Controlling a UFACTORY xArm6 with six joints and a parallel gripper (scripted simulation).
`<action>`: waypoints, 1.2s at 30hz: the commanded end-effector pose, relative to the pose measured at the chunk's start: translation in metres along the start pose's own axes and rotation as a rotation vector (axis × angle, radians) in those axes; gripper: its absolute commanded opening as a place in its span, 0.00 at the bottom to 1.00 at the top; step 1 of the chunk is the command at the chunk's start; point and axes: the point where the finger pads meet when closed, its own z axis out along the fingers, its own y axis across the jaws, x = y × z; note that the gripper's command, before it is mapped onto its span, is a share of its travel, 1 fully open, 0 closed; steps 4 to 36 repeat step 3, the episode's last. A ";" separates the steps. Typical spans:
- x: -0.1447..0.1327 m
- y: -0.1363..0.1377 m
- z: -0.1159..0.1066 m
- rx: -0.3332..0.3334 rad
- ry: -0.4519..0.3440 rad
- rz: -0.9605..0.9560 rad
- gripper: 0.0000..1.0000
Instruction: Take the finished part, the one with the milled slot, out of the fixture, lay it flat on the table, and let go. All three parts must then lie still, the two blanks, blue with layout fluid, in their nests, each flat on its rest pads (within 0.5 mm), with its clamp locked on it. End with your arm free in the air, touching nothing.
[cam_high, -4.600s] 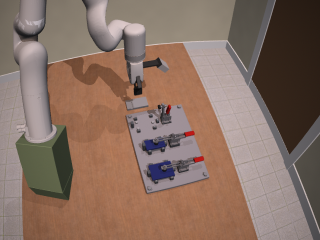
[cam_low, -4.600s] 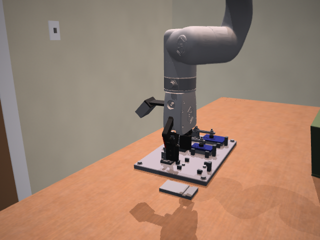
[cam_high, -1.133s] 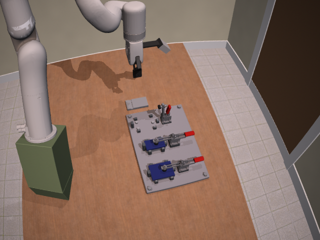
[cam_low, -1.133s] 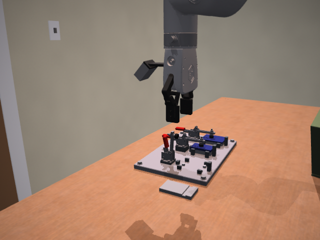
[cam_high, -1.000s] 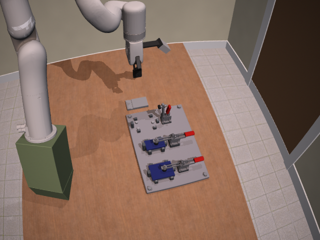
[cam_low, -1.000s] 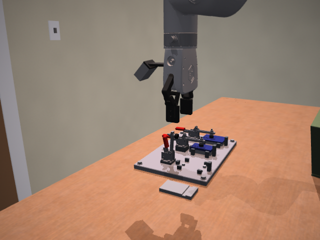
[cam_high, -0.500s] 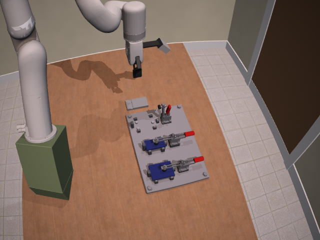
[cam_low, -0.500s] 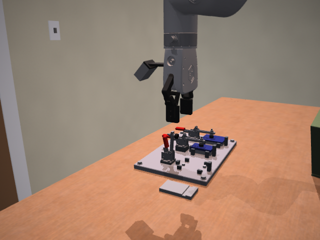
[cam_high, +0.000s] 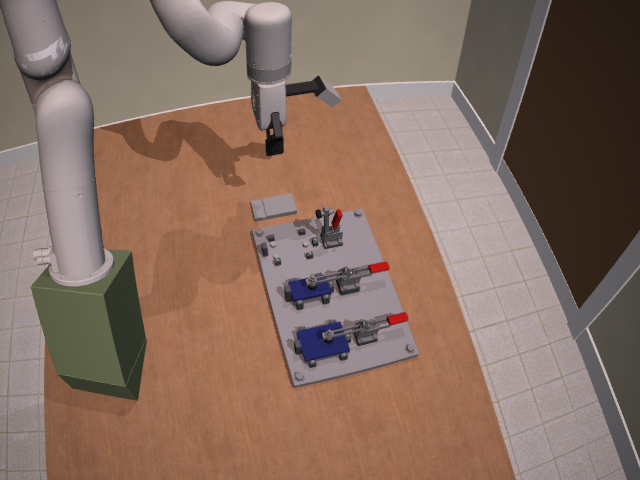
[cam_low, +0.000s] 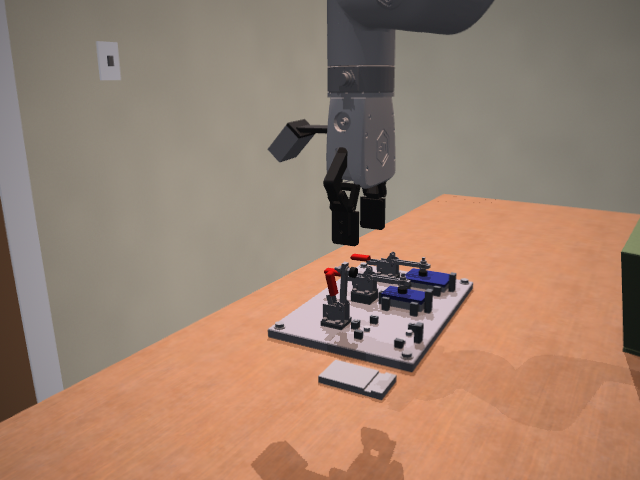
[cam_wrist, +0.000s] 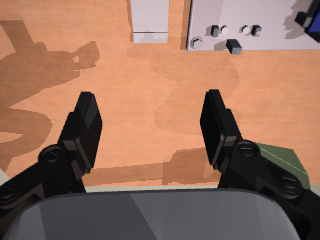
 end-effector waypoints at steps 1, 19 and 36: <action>0.001 -0.001 -0.001 0.001 0.003 -0.001 0.81; 0.001 -0.001 -0.001 0.001 0.003 -0.001 0.81; 0.001 -0.001 -0.001 0.001 0.003 -0.001 0.81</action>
